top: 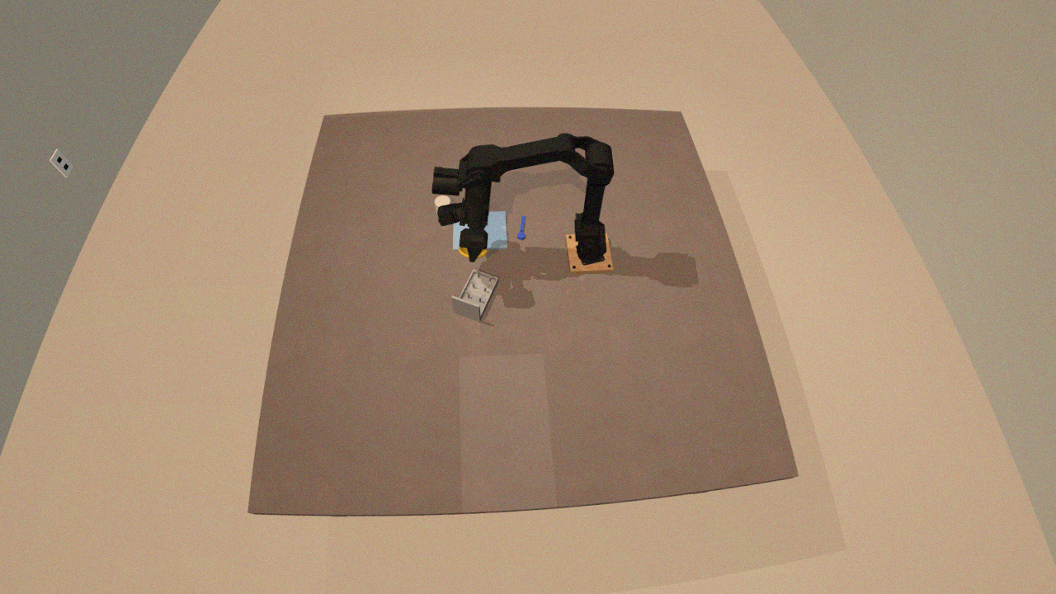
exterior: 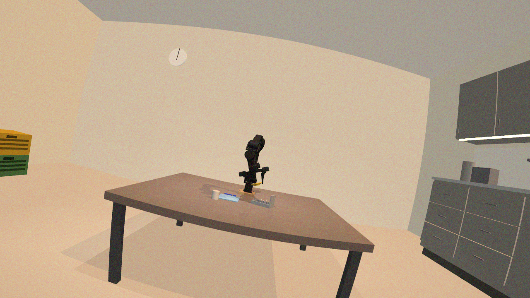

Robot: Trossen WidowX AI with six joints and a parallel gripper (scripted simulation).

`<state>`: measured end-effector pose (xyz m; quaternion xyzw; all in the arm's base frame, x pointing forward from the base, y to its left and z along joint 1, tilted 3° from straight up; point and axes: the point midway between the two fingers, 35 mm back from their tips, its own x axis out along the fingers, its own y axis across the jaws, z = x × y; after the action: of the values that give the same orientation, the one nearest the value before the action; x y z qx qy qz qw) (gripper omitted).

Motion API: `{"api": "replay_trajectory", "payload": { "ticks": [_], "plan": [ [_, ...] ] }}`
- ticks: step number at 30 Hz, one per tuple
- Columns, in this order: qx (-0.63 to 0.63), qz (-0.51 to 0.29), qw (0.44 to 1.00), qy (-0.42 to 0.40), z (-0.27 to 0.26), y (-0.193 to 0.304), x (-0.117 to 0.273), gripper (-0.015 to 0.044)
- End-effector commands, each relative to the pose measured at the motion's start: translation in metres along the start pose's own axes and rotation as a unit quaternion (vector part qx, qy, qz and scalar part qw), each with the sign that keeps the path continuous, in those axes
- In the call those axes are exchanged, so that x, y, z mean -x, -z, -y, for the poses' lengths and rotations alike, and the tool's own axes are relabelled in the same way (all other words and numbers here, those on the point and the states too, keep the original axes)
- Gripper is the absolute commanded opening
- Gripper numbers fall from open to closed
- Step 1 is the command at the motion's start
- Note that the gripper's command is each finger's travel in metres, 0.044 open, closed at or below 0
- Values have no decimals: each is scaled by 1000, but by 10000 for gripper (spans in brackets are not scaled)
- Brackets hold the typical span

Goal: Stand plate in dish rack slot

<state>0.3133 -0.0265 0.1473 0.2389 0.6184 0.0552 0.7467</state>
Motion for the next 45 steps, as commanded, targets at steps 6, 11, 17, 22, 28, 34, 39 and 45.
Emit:
{"api": "replay_trajectory", "payload": {
  "ticks": [6, 11, 17, 22, 28, 34, 39, 45],
  "plan": [
    [92, 38, 991, -90, 3, -8, -24, 0],
    [145, 69, 978, -135, 5, -11, -34, 0],
    [209, 114, 954, -182, 8, -12, -43, 0],
    [261, 157, 928, -216, 10, -11, -48, 0],
    [322, 213, 888, -249, 13, -6, -52, 0],
    [379, 274, 841, -273, 16, 1, -53, 0],
    [427, 325, 796, -279, 18, 9, -53, 0],
    [481, 383, 739, -275, 21, 21, -52, 0]
  ]
}}
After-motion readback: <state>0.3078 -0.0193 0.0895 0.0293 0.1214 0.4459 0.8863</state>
